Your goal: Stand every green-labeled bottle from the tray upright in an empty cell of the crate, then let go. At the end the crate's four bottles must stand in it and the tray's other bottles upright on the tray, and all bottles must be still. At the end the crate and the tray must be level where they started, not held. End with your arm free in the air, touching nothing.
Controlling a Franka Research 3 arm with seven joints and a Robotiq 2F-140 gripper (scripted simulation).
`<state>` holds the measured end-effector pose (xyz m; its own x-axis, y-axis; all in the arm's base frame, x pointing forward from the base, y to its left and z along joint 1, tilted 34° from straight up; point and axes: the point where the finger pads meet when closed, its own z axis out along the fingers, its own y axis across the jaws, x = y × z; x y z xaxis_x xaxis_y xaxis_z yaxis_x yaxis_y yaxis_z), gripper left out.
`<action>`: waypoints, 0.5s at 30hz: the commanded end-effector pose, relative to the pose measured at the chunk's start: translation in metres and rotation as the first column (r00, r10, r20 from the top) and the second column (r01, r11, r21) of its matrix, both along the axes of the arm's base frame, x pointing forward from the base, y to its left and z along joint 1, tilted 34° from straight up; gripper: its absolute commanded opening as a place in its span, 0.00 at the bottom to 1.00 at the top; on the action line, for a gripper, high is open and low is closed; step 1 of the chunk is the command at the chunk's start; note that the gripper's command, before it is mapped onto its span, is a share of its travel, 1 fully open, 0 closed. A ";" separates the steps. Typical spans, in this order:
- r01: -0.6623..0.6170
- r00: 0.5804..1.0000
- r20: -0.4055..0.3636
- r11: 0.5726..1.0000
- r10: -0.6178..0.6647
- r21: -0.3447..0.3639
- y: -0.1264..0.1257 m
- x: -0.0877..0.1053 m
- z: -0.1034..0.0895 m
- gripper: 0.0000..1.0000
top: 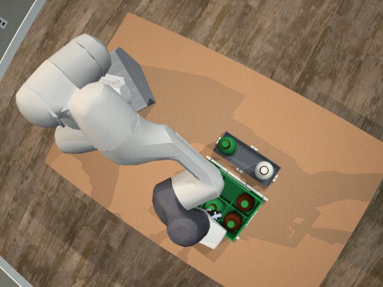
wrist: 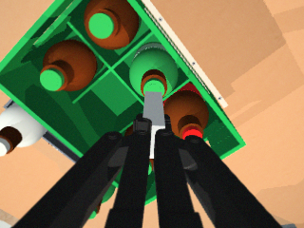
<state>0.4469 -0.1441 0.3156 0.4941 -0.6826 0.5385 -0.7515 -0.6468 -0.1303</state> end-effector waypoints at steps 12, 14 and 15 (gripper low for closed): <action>-0.016 1.000 -0.004 1.000 0.016 0.017 0.080 0.004 -0.028 0.00; -0.019 1.000 -0.009 1.000 0.019 0.020 0.111 -0.004 -0.045 0.00; -0.015 1.000 -0.008 1.000 0.015 0.016 0.127 -0.008 -0.055 0.00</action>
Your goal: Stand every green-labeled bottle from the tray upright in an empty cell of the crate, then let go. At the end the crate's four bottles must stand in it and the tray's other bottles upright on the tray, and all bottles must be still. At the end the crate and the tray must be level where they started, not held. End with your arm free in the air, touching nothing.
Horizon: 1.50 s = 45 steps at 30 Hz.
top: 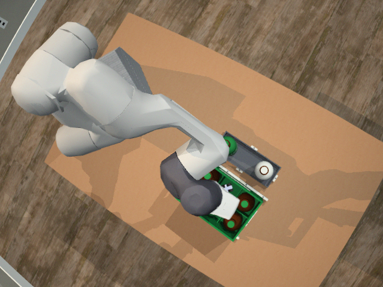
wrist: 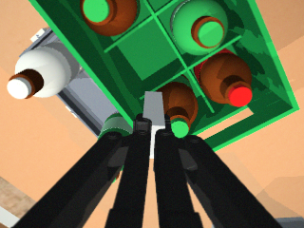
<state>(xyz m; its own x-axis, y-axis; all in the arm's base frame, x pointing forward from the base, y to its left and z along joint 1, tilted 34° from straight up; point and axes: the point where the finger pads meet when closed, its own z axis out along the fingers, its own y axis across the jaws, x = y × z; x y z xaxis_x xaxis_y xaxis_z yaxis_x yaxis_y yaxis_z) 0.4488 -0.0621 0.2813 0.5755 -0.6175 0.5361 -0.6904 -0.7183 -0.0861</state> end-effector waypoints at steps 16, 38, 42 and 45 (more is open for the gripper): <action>0.097 0.994 0.039 0.995 -0.098 0.030 0.141 -0.045 -0.078 0.38; 0.097 0.994 0.039 0.995 -0.098 0.030 0.141 -0.045 -0.078 0.38; 0.097 0.994 0.039 0.995 -0.098 0.030 0.141 -0.045 -0.078 0.38; 0.097 0.994 0.039 0.995 -0.098 0.030 0.141 -0.045 -0.078 0.38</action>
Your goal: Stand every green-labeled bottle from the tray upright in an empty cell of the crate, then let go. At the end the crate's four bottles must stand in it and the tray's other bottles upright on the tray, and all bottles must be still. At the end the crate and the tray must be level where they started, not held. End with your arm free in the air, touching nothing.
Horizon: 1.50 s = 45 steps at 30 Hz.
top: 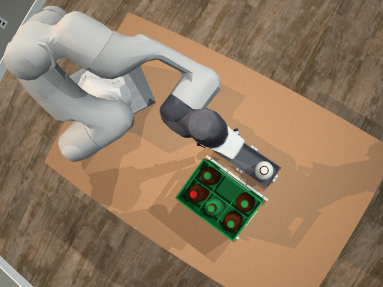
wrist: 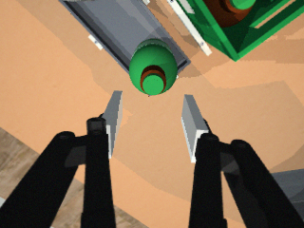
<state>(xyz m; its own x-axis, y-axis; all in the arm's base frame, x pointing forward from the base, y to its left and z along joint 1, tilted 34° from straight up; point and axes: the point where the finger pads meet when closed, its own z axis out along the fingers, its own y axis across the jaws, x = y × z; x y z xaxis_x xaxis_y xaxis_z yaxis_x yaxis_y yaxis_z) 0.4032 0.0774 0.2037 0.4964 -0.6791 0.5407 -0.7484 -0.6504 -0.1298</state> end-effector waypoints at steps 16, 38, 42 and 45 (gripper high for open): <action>0.007 1.000 0.003 1.000 -0.007 0.004 0.000 0.001 -0.002 0.38; 0.007 1.000 0.002 1.000 -0.007 0.004 -0.007 0.011 -0.021 0.38; 0.007 1.000 0.002 1.000 -0.007 0.004 -0.009 0.014 -0.025 0.38; 0.007 1.000 0.002 1.000 -0.007 0.004 -0.010 0.016 -0.029 0.38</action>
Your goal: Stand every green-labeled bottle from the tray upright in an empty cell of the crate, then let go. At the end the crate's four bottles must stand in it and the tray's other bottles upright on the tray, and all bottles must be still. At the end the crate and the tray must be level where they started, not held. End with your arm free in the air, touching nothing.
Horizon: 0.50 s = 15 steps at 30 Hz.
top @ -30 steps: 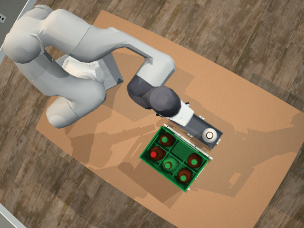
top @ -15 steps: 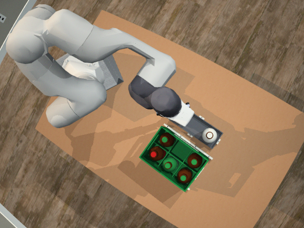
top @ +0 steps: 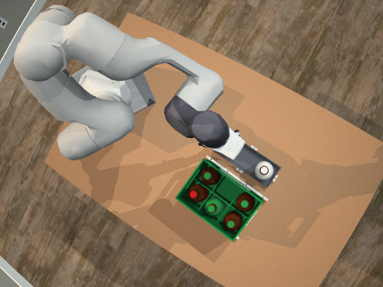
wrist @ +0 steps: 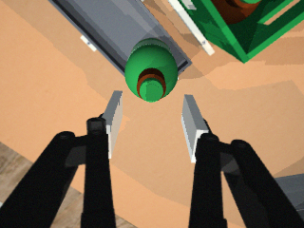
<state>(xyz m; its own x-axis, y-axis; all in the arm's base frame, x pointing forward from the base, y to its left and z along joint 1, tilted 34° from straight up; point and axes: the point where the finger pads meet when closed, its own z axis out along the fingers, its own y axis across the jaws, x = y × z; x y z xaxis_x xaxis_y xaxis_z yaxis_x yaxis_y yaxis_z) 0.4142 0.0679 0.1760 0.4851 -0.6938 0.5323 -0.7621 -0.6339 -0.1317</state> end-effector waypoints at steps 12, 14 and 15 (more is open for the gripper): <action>-0.013 1.000 0.007 1.000 0.013 -0.005 -0.004 0.009 -0.009 0.38; -0.013 1.000 0.007 1.000 0.013 -0.005 -0.005 0.009 -0.010 0.38; -0.013 1.000 0.007 1.000 0.013 -0.005 -0.005 0.010 -0.010 0.38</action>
